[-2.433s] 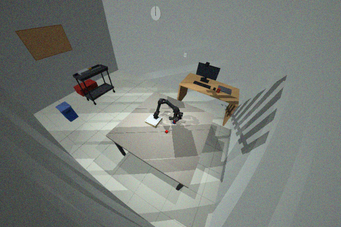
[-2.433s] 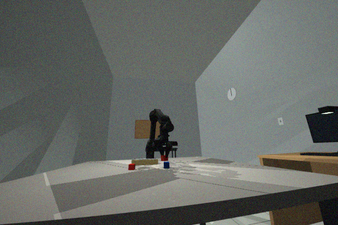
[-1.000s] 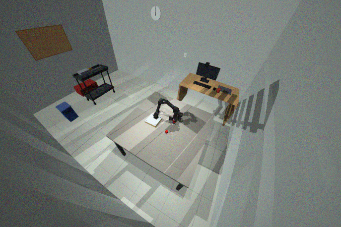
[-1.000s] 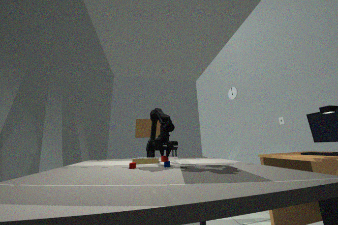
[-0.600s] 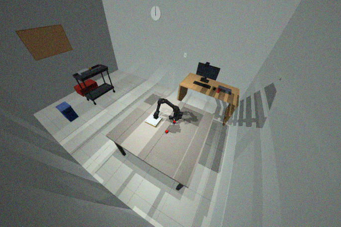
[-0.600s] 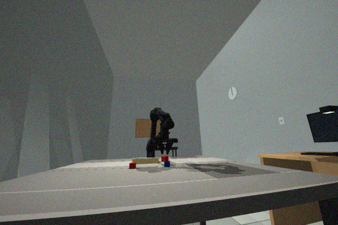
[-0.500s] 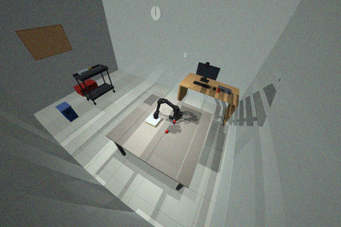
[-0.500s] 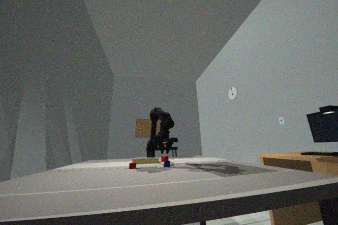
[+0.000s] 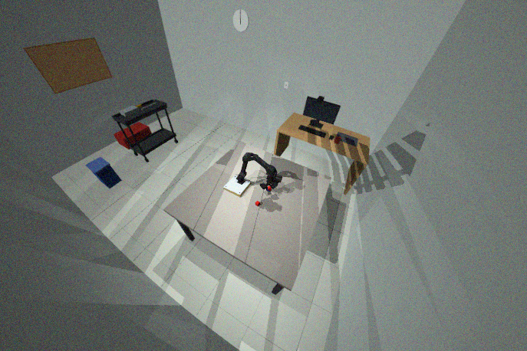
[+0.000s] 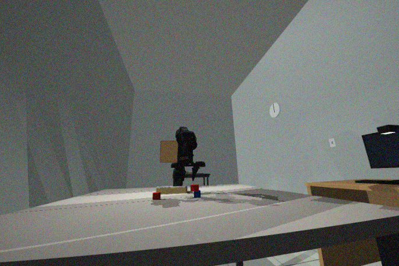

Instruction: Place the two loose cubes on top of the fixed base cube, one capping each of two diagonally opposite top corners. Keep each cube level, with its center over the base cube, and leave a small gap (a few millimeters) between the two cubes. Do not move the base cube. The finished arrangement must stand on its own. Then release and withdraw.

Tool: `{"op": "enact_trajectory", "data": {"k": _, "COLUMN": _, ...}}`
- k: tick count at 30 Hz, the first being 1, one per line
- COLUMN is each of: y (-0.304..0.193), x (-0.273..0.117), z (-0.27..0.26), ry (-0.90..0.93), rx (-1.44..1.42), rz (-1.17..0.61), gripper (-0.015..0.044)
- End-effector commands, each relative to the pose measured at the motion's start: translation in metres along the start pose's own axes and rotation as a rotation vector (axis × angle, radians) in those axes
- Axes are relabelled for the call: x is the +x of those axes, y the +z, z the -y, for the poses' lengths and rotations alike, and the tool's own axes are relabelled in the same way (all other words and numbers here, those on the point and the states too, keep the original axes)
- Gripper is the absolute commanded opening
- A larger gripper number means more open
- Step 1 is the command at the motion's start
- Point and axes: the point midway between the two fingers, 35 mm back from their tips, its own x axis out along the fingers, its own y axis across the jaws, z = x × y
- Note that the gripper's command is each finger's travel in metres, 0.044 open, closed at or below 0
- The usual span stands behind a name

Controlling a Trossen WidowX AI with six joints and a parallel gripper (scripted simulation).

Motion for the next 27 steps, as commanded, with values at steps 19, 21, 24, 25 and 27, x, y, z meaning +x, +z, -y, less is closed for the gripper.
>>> {"op": "enact_trajectory", "data": {"k": 19, "y": 0.041, "x": -0.021, "z": 0.077, "ry": -0.011, "rx": -0.938, "rz": 0.007, "gripper": 0.0265}}
{"op": "enact_trajectory", "data": {"k": 21, "y": 0.044, "x": -0.022, "z": 0.084, "ry": -0.012, "rx": -1.024, "rz": 0.006, "gripper": 0.0265}}
{"op": "enact_trajectory", "data": {"k": 24, "y": 0.047, "x": -0.025, "z": 0.096, "ry": -0.014, "rx": -1.152, "rz": 0.005, "gripper": 0.0265}}
{"op": "enact_trajectory", "data": {"k": 25, "y": 0.048, "x": -0.026, "z": 0.1, "ry": -0.014, "rx": -1.195, "rz": 0.005, "gripper": 0.0265}}
{"op": "enact_trajectory", "data": {"k": 27, "y": 0.05, "x": -0.027, "z": 0.107, "ry": -0.015, "rx": -1.281, "rz": 0.004, "gripper": 0.0265}}
